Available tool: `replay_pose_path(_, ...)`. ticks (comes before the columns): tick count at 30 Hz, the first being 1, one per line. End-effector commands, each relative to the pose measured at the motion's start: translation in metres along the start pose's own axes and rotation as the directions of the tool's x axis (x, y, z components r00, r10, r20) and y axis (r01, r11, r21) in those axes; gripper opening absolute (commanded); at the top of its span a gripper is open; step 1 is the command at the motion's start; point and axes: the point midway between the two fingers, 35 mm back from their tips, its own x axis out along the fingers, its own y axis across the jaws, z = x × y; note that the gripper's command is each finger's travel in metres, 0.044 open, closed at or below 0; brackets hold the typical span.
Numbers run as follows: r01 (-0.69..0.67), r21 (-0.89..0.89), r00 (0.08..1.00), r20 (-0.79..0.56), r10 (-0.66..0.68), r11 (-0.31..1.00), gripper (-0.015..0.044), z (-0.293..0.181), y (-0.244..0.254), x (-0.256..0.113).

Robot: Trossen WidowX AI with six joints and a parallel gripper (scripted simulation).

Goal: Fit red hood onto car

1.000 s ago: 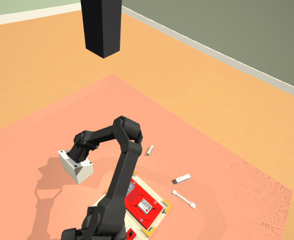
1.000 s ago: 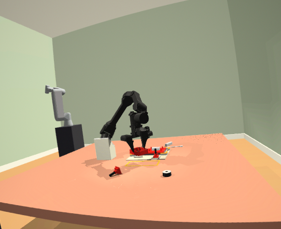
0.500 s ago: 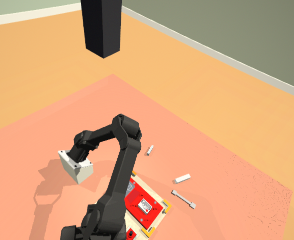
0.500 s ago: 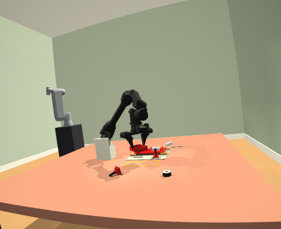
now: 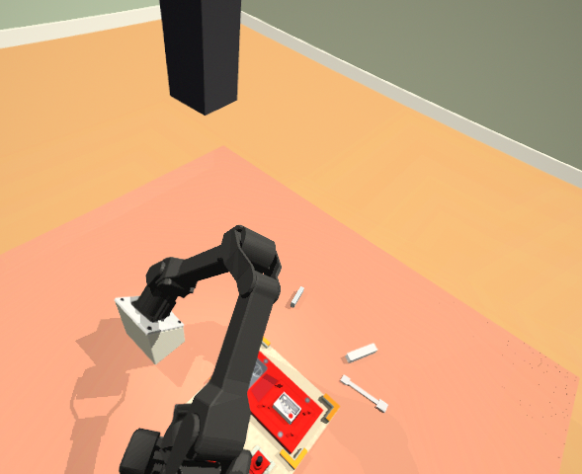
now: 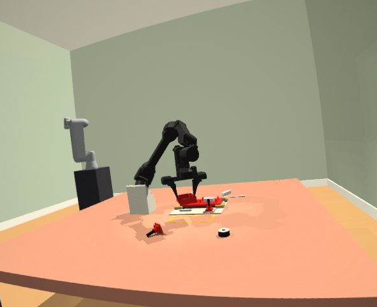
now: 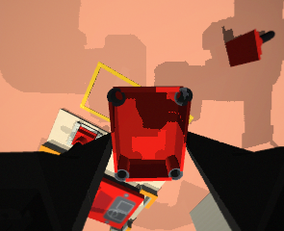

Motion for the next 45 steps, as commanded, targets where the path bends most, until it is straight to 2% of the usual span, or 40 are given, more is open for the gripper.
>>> replay_pose_path(1, -0.004, 0.080, 1.000, 0.000, 0.004, 0.997, 0.0000, 0.0001, 0.0011, -0.0003)
replay_pose_path(22, -0.005, 0.509, 1.000, 0.000, 0.006, 0.861, 0.0000, 0.0002, 0.0035, -0.0007)
replay_pose_path(45, -0.003, 0.858, 1.000, -0.001, 0.008, 0.514, 0.0000, 0.0002, 0.0062, -0.0011)
